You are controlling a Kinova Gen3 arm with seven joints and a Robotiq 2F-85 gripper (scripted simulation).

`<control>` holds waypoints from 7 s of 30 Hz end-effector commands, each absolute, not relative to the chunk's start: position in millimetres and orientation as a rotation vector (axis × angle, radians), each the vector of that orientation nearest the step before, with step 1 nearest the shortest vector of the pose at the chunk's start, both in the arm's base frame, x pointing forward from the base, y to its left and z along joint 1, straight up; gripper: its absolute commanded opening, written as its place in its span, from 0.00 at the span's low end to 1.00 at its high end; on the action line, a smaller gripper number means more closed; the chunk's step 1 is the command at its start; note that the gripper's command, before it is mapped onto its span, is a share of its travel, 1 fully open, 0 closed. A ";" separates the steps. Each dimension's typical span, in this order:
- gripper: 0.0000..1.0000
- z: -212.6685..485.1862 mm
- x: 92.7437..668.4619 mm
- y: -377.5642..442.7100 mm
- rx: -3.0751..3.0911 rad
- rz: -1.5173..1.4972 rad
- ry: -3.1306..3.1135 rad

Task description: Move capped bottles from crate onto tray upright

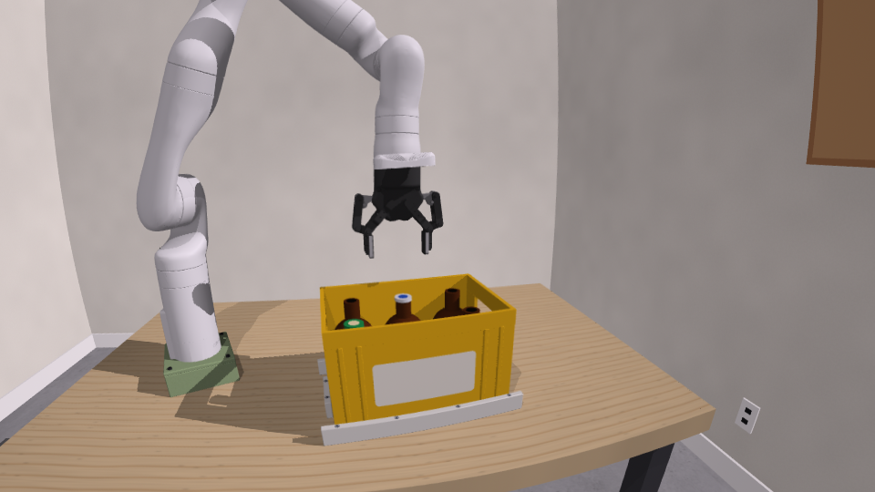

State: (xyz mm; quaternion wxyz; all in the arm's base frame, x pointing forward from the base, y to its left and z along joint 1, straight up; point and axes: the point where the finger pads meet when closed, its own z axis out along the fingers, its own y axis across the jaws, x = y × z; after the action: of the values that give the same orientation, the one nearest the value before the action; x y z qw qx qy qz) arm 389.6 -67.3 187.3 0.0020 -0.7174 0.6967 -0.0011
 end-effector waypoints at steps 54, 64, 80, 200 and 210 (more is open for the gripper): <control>0.60 183.9 355.8 -98.9 -2.437 -0.007 1.975; 0.60 181.1 343.8 -118.0 -2.538 -0.006 1.858; 0.60 178.2 322.4 -152.1 -2.700 -0.006 1.621; 0.60 140.5 307.4 -177.2 -2.912 -0.013 1.157; 0.60 129.8 306.9 -178.4 -2.914 -0.012 1.161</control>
State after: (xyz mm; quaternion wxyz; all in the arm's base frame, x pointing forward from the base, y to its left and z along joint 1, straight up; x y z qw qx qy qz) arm 308.4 -177.9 133.4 0.0045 -0.9295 0.3688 -0.0054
